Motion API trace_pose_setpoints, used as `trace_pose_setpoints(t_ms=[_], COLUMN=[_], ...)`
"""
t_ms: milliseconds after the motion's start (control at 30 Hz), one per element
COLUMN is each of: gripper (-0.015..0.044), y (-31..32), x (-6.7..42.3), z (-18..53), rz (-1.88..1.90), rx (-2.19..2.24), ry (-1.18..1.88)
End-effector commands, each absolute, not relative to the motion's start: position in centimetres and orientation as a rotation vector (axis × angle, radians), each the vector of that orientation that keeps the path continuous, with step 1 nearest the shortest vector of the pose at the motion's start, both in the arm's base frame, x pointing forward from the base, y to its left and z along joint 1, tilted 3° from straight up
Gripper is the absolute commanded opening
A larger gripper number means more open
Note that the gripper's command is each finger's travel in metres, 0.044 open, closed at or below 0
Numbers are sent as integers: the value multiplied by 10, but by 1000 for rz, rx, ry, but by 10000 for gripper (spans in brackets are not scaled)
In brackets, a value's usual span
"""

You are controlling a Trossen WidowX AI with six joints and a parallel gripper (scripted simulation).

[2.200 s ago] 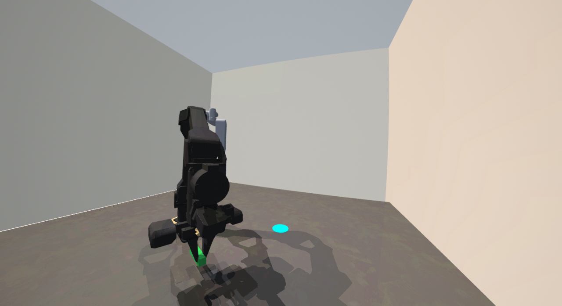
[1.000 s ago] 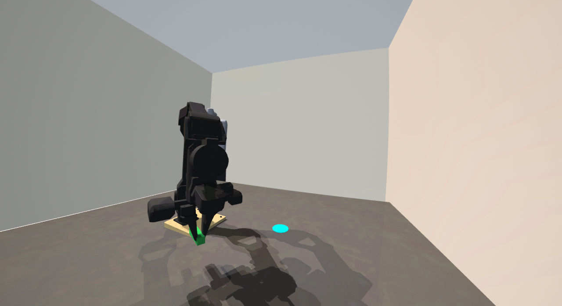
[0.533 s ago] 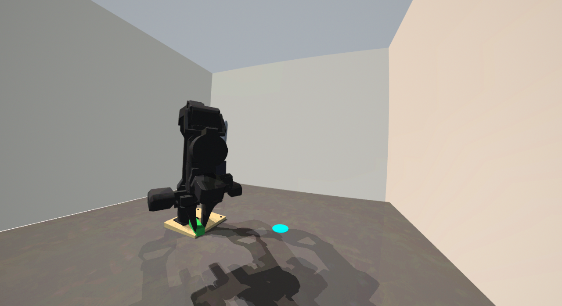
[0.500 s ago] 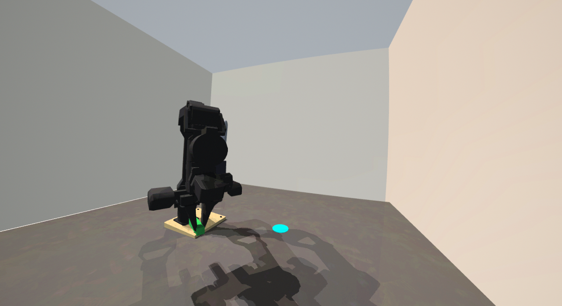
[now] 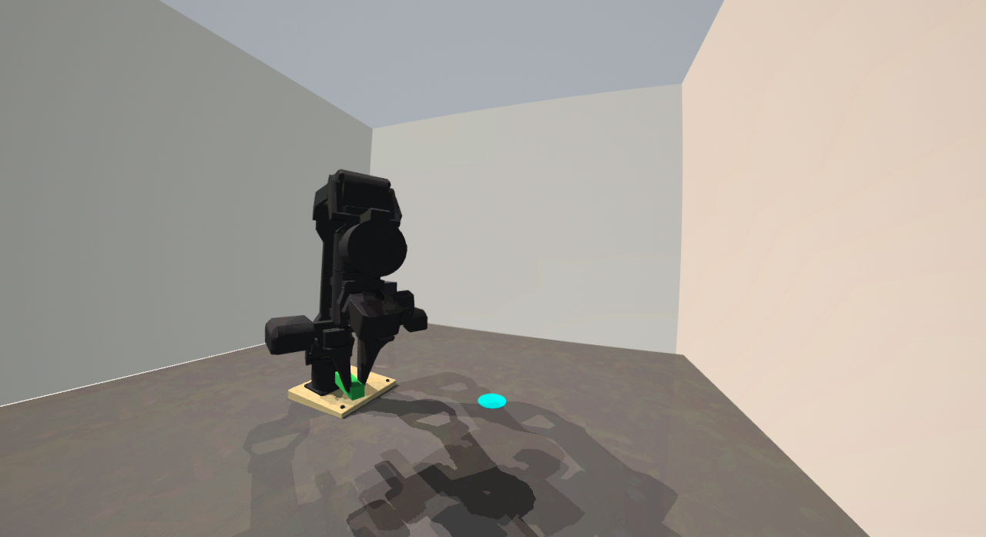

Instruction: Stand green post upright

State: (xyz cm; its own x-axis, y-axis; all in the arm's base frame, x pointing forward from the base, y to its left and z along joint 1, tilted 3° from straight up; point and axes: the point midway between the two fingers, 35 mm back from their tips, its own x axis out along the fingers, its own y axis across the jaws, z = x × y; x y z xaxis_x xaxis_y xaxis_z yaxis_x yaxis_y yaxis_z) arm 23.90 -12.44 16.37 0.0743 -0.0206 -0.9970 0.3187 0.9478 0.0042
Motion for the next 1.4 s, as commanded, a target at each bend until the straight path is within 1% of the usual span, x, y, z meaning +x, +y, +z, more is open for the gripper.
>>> trace_pose_setpoints(t_ms=[0,1367], gripper=[23,23], y=[-119,-19], x=[246,304], z=[167,180], rz=[-220,275], rx=[207,-304], ry=[1478,1468])
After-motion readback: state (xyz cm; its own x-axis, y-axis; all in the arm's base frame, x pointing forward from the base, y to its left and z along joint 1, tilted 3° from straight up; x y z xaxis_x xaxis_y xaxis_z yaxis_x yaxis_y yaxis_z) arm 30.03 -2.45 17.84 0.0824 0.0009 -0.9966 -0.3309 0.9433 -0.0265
